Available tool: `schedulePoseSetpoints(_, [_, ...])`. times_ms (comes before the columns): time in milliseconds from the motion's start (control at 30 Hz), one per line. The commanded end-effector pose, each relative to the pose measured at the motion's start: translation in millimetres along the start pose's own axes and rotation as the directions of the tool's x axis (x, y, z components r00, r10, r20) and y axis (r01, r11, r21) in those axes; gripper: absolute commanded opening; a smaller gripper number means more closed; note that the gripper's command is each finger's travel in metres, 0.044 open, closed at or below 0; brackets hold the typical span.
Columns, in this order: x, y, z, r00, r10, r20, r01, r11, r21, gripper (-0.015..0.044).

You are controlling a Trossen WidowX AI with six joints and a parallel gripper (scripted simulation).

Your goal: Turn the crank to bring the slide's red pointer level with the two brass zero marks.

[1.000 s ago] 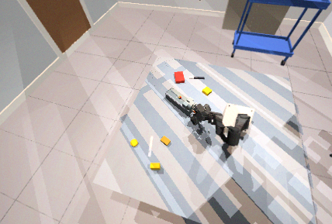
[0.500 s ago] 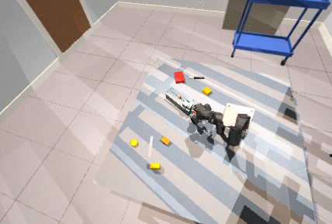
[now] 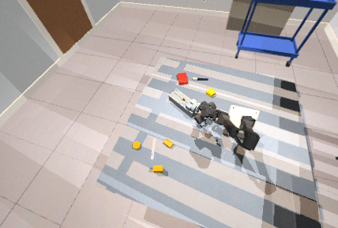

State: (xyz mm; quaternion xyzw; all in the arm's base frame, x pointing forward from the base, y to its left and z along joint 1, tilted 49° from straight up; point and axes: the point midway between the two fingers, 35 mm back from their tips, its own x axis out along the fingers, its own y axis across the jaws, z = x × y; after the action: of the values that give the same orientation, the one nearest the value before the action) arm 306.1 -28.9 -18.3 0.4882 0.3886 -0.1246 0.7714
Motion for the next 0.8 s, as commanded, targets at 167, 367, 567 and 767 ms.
schedulePoseSetpoints(167, [-23,1,35,1.0,-0.007,-0.003,0.007,1.0,-0.009,0.044])
schedulePoseSetpoints(367, [-53,0,63,1.0,-0.009,-0.001,0.009,1.0,-0.007,0.044])
schedulePoseSetpoints(567, [-79,-1,81,1.0,-0.004,0.004,0.004,1.0,-0.002,0.044])
schedulePoseSetpoints(767, [-69,1,95,0.999,0.022,-0.026,-0.023,1.0,-0.019,0.044])
